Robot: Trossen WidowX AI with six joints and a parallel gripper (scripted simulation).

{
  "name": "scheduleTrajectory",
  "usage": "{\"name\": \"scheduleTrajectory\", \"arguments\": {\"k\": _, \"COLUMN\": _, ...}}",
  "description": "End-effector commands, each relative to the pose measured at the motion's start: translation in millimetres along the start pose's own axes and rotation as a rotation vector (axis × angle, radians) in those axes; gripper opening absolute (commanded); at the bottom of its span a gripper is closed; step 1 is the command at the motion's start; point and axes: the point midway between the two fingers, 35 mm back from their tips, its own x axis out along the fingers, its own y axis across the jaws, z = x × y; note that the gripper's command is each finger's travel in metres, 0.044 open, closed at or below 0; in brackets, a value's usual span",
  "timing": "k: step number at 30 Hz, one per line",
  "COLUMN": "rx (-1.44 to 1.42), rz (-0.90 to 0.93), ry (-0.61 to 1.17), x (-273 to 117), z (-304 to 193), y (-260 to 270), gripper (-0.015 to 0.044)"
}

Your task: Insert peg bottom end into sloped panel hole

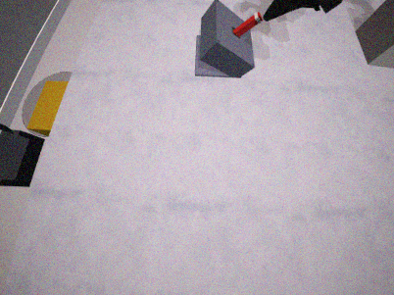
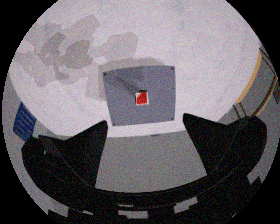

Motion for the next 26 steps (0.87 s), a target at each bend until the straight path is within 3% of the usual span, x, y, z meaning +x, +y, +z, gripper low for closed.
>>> {"name": "scheduleTrajectory", "arguments": {"k": 1, "rx": 0.000, "rz": 0.003, "ry": -0.004, "x": -5.4, "z": 1.7, "y": 0.5, "gripper": 0.0440}}
{"name": "scheduleTrajectory", "arguments": {"k": 26, "rx": -0.003, "rz": 0.001, "ry": -0.001, "x": -41.2, "z": -1.4, "y": -1.3, "gripper": 0.0440}}
